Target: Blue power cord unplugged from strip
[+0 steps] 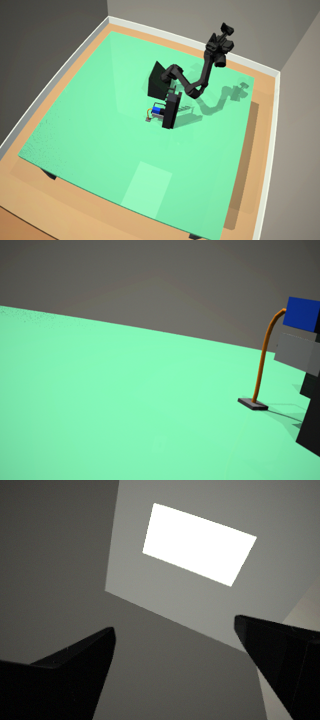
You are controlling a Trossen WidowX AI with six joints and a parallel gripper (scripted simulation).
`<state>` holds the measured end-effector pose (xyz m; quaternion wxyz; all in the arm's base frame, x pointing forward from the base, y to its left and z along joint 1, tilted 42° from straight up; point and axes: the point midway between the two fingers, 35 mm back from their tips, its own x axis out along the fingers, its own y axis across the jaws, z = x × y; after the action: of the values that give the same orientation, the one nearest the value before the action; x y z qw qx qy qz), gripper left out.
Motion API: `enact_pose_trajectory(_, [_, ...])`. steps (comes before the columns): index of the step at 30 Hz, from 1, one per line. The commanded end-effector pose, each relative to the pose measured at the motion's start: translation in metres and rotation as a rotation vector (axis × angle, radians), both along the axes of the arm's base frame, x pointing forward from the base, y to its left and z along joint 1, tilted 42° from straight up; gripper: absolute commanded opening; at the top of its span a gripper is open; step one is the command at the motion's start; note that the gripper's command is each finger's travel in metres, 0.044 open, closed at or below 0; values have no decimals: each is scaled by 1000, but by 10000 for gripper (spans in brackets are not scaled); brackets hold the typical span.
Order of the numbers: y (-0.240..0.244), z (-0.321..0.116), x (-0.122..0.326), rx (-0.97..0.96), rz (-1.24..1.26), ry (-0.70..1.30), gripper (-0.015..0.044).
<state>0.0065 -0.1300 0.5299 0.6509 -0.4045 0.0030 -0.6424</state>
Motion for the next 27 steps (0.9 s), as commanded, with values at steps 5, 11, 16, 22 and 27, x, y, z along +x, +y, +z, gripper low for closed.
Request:
enact_pose_trajectory(5, [-10, 3, -26, 18, 119, -167, 269])
enact_pose_trajectory(11, [-46, -4, -64, 102, 308, -450, 160])
enact_pose_trajectory(16, [-92, -25, -81, 232, 448, -689, 160])
enact_pose_trajectory(22, [-148, -60, -73, 402, 589, -901, 160])
enact_pose_trajectory(27, [-185, -91, -57, 559, 651, -1041, 160])
